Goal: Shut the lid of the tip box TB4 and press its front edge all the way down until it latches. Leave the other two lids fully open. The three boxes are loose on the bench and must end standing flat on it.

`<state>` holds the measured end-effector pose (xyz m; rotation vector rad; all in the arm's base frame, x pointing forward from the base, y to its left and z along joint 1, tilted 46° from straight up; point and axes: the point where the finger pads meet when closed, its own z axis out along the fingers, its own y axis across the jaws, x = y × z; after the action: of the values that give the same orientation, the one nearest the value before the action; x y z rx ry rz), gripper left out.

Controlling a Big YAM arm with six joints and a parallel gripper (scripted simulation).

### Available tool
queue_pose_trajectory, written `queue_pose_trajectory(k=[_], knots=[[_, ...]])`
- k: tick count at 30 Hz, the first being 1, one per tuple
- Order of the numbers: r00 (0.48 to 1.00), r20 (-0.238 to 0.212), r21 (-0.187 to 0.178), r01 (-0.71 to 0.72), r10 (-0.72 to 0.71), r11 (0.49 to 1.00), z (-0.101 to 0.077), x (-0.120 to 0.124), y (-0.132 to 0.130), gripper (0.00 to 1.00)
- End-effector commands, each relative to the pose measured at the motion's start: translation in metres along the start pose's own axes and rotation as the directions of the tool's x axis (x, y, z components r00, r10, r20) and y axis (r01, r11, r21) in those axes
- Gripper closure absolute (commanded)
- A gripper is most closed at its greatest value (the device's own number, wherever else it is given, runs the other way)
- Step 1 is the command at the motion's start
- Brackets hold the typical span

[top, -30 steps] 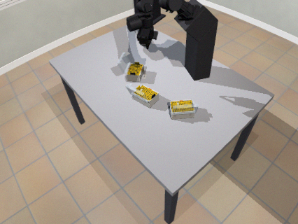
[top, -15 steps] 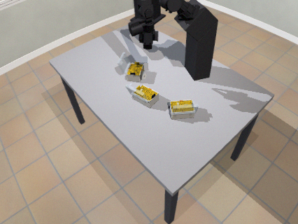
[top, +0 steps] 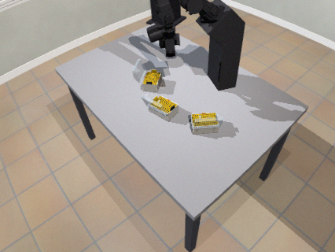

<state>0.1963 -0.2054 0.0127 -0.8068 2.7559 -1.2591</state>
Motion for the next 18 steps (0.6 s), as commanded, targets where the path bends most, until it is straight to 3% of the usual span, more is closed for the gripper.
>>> queue_pose_trajectory(k=[1, 18], knots=[[1.000, -0.004, 0.001, 0.029, -0.029, 1.000, 0.003, 0.002, 0.000, 1.00], [1.000, -0.005, 0.002, 0.027, -0.027, 1.000, 0.069, -0.035, 0.001, 1.00]])
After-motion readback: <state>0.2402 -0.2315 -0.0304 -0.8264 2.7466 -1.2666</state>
